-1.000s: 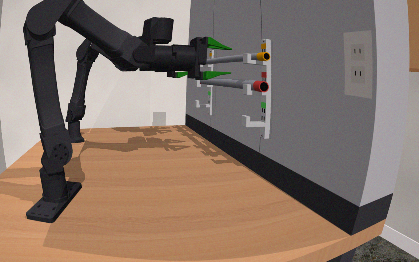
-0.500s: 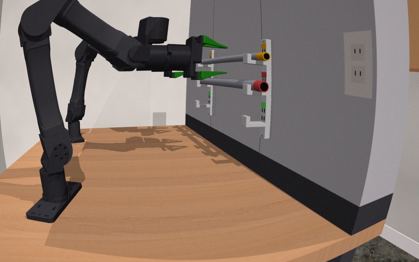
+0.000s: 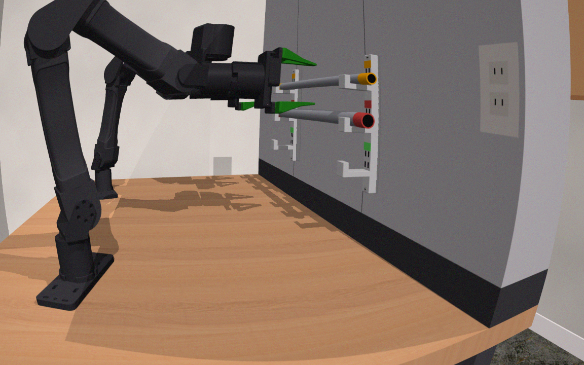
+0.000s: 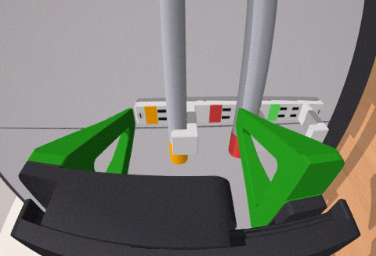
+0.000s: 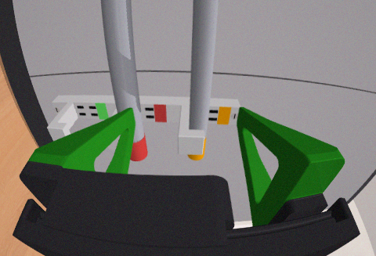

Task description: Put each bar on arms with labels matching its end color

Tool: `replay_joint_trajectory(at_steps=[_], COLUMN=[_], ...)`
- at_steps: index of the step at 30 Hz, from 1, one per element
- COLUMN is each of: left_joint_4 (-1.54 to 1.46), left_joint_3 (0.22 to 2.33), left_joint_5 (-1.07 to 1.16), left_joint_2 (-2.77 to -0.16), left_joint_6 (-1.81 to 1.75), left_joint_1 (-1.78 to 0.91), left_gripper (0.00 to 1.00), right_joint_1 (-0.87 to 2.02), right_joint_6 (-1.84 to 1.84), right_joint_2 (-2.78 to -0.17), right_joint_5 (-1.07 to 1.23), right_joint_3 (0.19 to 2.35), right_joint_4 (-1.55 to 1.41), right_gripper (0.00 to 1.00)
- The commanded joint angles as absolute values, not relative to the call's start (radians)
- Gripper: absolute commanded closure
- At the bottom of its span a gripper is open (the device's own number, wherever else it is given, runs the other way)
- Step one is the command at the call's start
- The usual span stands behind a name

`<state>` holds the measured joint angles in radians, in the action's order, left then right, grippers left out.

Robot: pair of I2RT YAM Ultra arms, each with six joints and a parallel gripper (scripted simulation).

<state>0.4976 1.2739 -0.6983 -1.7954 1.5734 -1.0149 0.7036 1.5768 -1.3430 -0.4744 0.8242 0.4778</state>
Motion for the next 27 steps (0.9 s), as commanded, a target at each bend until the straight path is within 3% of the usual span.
replay_joint_trajectory(at_steps=[1,27], left_joint_4=[0.508,0.511], left_joint_3=[1.260,1.246], left_joint_5=[-0.709,-0.716], left_joint_2=[-1.765,-1.754], left_joint_6=[1.575,1.575], left_joint_1=[-1.029,-1.036], left_gripper=[0.24,0.10], right_joint_1=[0.713,0.720], right_joint_6=[1.569,1.569], right_joint_2=[-1.306,-1.291], right_joint_5=[-0.482,-0.489], right_joint_3=[0.819,0.808], right_joint_4=[0.487,0.482], right_gripper=[0.23,0.09])
